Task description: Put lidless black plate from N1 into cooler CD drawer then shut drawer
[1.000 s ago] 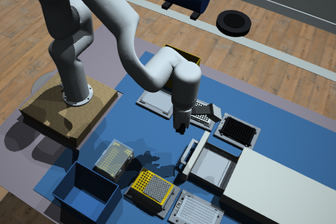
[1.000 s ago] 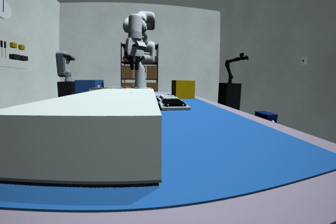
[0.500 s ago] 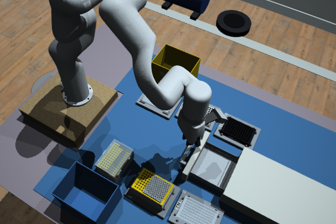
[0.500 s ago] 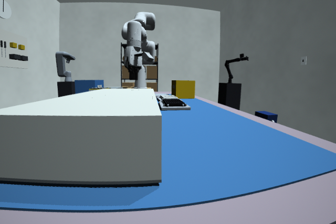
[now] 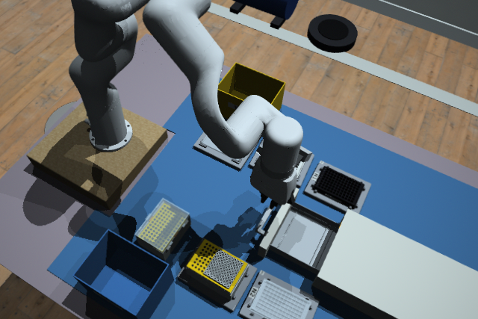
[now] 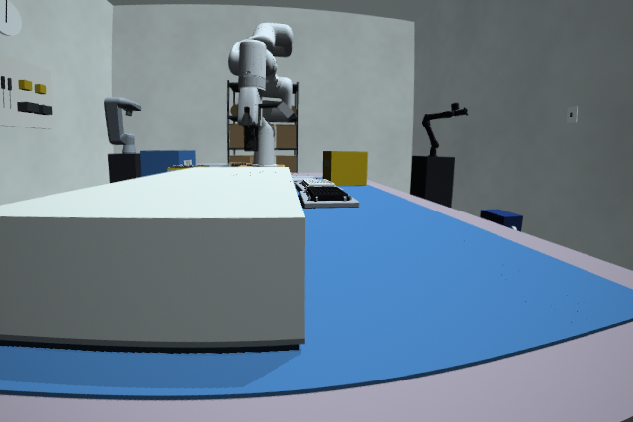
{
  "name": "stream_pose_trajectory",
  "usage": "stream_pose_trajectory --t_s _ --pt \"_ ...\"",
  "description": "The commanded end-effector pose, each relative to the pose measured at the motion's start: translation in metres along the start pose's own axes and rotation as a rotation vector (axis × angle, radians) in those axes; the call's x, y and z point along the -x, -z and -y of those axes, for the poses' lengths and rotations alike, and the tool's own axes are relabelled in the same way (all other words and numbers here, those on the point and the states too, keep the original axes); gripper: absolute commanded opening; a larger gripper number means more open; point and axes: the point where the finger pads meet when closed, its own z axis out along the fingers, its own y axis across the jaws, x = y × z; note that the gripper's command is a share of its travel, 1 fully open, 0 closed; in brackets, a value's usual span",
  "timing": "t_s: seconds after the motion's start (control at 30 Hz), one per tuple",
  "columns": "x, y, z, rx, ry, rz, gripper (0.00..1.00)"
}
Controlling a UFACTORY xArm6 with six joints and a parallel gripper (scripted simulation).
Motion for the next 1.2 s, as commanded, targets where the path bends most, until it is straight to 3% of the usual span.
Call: stream_pose_trajectory --t_s 0.0,0.33,1.17 --pt "0.0 0.002 -0.001 0.004 0.076 -0.009 0.21" --pt "0.0 0.002 -0.001 0.004 0.133 -0.009 0.21" --pt "0.0 -0.033 -0.001 0.004 0.133 -0.009 0.21"
